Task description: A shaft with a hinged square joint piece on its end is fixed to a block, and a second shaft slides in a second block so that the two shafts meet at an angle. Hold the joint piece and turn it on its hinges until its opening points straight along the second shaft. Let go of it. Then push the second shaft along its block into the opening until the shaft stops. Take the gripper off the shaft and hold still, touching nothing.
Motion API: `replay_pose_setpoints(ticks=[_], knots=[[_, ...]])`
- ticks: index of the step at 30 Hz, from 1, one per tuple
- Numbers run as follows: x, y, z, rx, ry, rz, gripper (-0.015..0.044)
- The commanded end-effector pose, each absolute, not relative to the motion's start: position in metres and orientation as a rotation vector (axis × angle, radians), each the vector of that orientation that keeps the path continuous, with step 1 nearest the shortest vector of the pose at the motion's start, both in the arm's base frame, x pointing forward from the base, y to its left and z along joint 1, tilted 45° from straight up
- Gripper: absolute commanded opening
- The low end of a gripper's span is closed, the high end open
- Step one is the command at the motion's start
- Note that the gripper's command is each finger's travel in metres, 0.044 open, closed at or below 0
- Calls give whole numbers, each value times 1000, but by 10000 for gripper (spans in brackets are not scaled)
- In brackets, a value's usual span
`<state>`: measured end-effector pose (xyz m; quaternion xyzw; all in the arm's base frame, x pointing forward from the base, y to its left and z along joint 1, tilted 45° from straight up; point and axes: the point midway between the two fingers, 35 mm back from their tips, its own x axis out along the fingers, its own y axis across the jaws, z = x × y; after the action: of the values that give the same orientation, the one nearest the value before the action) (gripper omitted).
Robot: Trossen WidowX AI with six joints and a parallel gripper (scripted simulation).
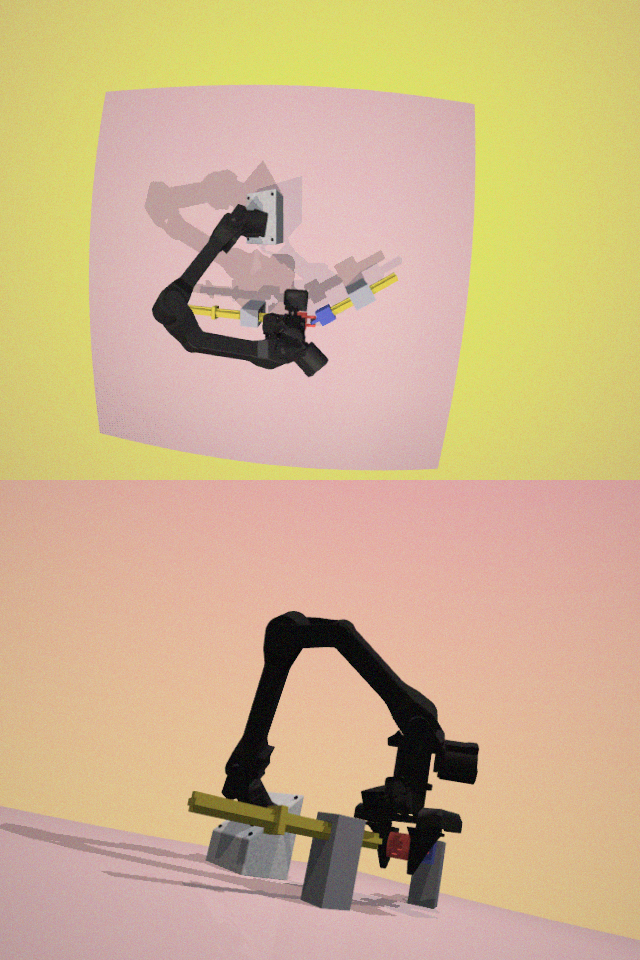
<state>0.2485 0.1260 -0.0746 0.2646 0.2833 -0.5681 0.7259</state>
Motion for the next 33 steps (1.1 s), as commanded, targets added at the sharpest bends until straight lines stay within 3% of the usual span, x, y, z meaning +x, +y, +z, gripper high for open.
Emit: replay_pose_setpoints(ticks=[1, 5, 25, 33], knots=[[248, 126, -74, 582, 625, -1253, 357], [248, 126, -74, 582, 625, -1253, 440], [242, 147, -56, 494, 519, -1278, 440], [242, 162, -44, 324, 665, -1197, 440]])
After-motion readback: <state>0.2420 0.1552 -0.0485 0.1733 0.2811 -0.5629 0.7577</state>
